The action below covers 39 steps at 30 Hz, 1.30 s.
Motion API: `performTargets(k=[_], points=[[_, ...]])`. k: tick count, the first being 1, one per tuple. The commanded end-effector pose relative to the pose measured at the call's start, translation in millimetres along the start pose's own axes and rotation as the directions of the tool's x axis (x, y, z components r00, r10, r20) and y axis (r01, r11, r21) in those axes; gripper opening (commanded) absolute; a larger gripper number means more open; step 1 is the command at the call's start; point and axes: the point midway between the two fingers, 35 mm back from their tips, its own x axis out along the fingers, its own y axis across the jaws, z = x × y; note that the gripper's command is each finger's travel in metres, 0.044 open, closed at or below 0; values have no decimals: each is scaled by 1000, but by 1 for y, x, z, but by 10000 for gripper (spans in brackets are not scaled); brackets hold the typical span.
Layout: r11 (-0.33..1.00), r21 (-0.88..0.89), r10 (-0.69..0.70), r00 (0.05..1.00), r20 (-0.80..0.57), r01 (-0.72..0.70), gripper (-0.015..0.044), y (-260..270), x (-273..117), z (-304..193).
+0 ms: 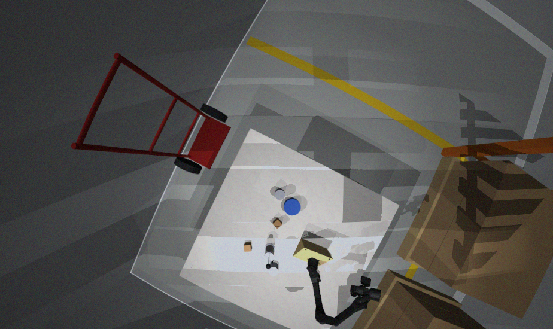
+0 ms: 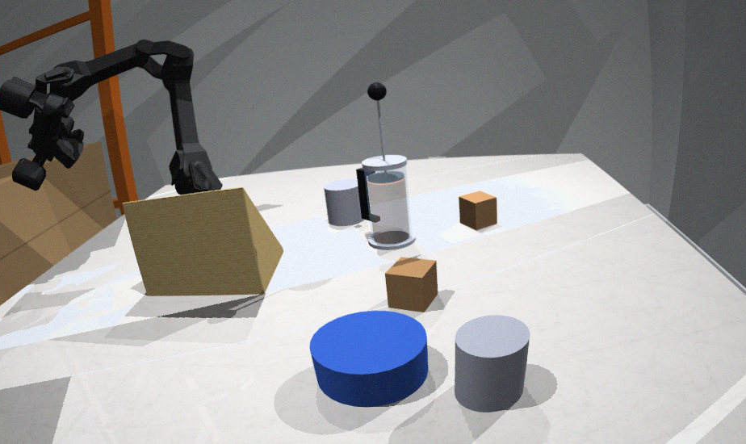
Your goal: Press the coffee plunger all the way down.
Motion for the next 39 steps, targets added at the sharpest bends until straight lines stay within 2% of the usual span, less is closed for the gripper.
performTargets(k=[1,6,10,15,20,26,30,35,39], points=[[1000,7,-10,1000,-4,10,426,-1,-2,-1],[981,105,-156,985,-80,164,440,-22,-34,-8],[903,198,-357,923,-145,380,440,-49,-77,-11],[713,290,-610,768,-194,639,440,-81,-145,-3],[472,358,-818,551,-163,806,440,-105,-219,22],[229,453,-963,269,-25,862,440,-116,-306,75],[142,527,-989,99,110,838,440,-111,-357,120],[151,593,-942,-67,330,791,440,-92,-408,186],[240,619,-838,-162,521,748,440,-65,-438,242]])
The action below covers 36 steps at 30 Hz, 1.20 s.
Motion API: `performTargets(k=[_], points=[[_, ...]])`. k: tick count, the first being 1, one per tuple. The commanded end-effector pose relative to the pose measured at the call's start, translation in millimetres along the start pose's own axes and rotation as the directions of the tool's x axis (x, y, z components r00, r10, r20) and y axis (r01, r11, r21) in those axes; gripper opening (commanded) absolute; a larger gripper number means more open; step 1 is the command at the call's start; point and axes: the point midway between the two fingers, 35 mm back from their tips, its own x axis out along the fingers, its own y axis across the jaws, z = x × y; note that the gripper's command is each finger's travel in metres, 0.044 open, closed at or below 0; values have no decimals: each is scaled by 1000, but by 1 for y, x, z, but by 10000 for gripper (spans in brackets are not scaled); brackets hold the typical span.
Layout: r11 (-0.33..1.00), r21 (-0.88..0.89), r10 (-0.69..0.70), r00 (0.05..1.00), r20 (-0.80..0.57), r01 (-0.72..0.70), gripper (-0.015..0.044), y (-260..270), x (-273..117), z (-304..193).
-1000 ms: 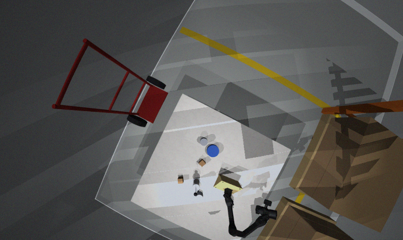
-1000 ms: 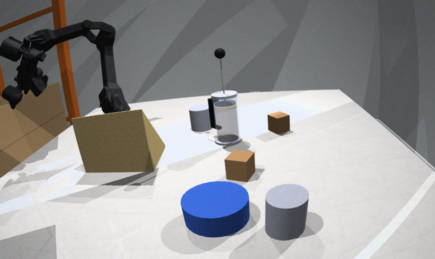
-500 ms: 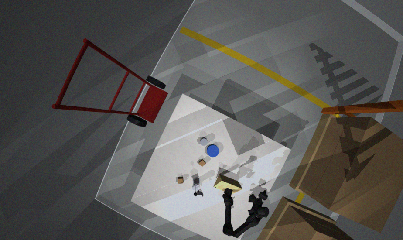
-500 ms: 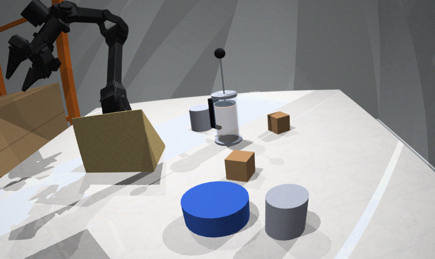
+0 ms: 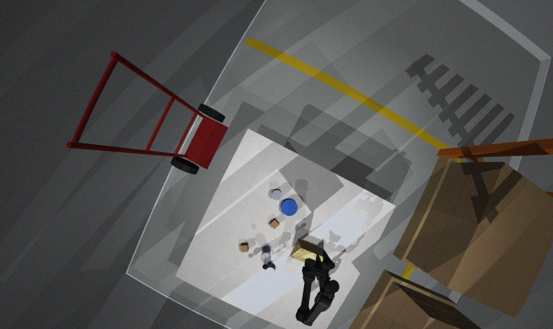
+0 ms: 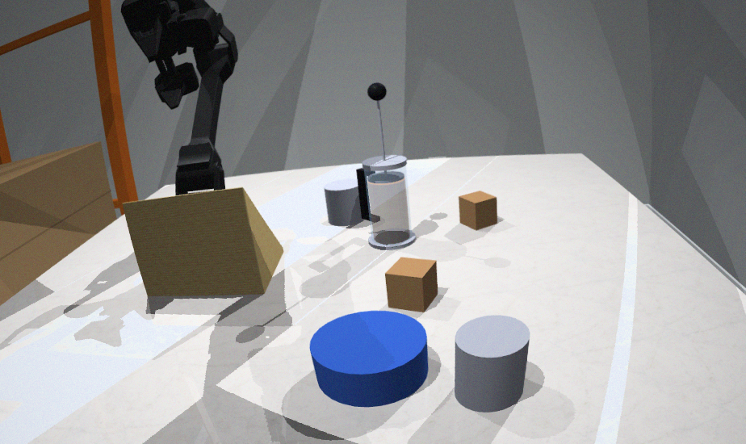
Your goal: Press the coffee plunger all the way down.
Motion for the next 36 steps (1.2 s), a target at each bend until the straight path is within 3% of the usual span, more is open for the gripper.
performTargets(k=[1,8,16,36], points=[[994,76,60,968,242,-81,440,15,-6,73],[919,132,241,793,560,-373,440,61,-32,173],[641,60,455,442,773,-765,440,121,-86,252],[632,63,456,436,776,-772,440,168,-49,243]])
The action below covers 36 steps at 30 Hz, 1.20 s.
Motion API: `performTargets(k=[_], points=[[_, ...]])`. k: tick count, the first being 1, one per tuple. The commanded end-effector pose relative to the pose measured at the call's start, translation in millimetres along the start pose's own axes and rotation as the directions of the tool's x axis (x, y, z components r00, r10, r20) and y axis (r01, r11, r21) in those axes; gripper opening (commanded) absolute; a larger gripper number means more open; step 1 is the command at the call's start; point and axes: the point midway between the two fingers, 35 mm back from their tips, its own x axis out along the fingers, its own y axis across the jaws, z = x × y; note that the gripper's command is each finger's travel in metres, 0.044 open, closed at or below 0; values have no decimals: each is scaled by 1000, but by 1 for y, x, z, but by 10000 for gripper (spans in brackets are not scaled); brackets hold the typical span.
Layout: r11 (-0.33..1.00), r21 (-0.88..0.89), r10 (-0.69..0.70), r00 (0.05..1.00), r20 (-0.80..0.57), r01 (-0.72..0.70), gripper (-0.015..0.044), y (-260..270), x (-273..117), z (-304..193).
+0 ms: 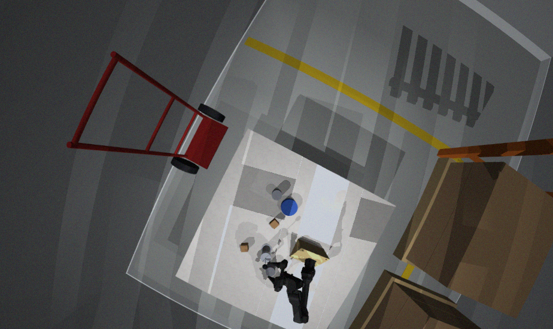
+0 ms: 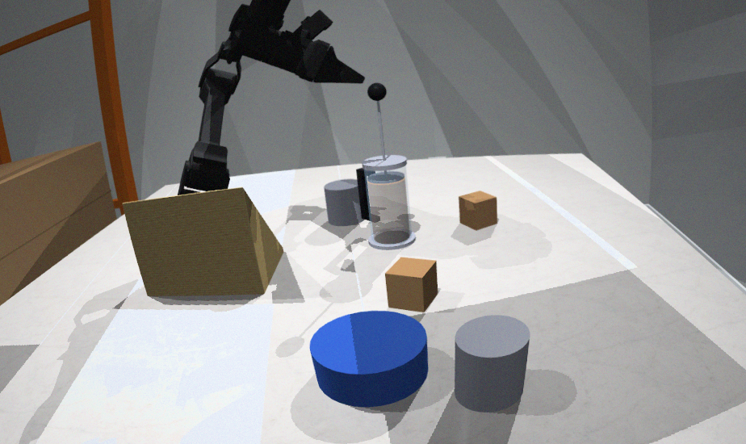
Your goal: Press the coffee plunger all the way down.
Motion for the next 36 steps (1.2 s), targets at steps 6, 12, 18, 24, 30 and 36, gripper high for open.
performTargets(k=[6,12,18,24,30,36], points=[[1000,2,-6,1000,-5,6,440,-2,9,-4],[1000,1,-8,1000,-9,8,440,-3,19,-4],[1000,1,-8,1000,-7,8,440,-3,28,-4],[1000,2,-5,1000,0,5,440,-1,37,-3],[1000,3,-2,1000,4,2,387,0,41,-3],[1000,3,-2,1000,4,2,230,0,41,-3]])
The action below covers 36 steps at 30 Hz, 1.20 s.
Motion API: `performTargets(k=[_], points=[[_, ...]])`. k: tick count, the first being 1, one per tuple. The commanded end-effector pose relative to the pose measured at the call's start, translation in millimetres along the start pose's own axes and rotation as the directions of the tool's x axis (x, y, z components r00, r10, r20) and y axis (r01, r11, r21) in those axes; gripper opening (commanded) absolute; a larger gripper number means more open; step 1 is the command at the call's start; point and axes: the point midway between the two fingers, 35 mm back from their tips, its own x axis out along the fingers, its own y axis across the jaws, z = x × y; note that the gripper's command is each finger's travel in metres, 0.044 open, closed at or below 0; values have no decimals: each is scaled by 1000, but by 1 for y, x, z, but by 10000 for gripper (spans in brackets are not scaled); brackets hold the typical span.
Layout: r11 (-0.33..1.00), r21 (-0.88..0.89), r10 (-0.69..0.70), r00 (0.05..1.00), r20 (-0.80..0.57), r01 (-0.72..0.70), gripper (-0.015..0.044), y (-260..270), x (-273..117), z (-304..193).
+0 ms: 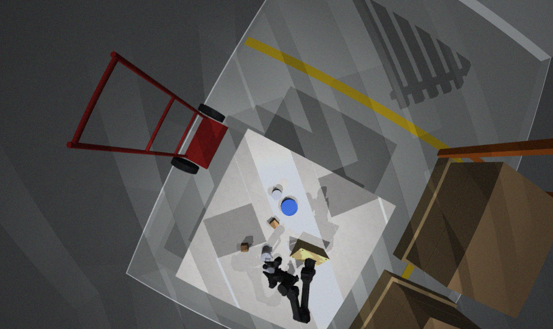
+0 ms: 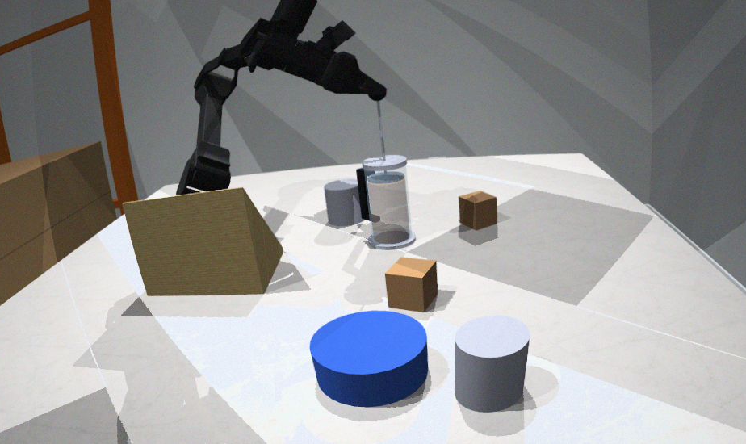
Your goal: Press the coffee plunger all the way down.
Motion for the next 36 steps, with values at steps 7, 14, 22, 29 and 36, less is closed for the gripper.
performTargets(k=[7,14,22,29,36], points=[[1000,5,-3,1000,1,3,121,-1,0,0],[1000,5,-3,1000,1,3,121,-1,0,0],[1000,4,-5,1000,-2,5,121,-2,6,-7],[1000,3,-7,1000,-6,7,121,-4,13,-16],[1000,2,-9,1000,-8,9,121,-5,20,-25]])
